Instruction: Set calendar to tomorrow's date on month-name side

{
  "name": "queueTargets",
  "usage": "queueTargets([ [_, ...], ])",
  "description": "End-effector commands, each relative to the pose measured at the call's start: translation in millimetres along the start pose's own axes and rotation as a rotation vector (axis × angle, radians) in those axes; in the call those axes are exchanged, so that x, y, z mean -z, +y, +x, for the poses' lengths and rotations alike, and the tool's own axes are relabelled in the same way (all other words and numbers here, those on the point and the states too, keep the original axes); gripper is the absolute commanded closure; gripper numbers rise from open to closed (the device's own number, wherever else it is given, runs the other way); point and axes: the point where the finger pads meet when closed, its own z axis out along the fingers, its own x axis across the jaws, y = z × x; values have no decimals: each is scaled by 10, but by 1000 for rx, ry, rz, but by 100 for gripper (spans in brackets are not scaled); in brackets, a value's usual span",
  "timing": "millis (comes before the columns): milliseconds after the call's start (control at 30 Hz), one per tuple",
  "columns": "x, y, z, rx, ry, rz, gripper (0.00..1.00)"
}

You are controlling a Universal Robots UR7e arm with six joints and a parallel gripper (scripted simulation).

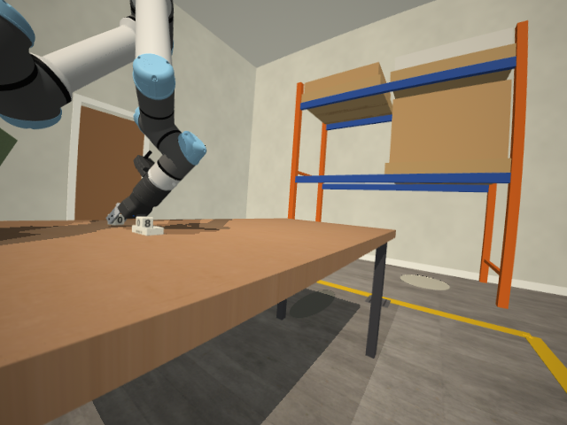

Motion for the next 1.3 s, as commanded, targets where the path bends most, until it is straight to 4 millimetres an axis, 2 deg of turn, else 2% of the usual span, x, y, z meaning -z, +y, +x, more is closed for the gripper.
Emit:
queueTargets([
  [0, 5, 8, 17, 4, -1, -2, 43],
  [1267, -34, 46, 17, 4, -1, -2, 43],
])
